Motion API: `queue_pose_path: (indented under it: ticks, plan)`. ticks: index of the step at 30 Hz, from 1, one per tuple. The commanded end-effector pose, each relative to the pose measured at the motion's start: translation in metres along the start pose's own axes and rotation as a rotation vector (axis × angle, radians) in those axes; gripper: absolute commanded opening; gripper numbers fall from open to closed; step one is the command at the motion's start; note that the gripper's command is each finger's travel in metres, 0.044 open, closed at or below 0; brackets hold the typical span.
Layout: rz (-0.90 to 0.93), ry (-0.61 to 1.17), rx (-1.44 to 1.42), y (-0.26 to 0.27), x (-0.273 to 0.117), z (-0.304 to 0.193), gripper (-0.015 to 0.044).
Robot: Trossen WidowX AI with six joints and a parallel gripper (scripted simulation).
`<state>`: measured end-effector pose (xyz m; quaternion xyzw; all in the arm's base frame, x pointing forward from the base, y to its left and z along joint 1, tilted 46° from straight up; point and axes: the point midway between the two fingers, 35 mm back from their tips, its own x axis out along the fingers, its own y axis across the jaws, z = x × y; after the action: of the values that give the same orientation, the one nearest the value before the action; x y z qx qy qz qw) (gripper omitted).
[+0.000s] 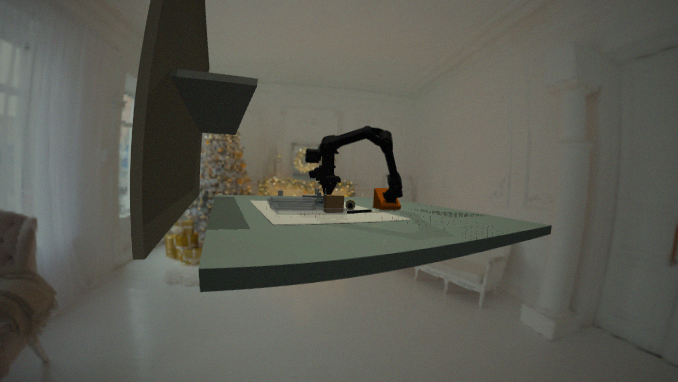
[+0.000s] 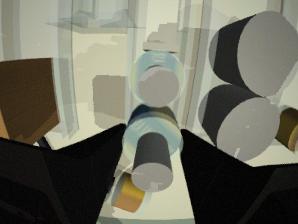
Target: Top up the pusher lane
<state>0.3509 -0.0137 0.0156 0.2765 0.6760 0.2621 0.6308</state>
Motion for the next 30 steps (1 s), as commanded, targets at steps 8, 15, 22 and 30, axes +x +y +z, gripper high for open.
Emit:
queue_pose_path:
  ticks: [8, 15, 22, 30]
  plan:
    - [0.010, -0.021, -0.014, 0.002, 0.005, 0.005, 0.0000]
    - [0.010, -0.021, -0.014, 0.002, 0.008, 0.005, 0.0000]
    - [0.010, -0.021, -0.014, 0.002, 0.010, 0.005, 0.0000]
    - [0.010, -0.020, -0.014, 0.002, 0.013, 0.004, 0.0000]
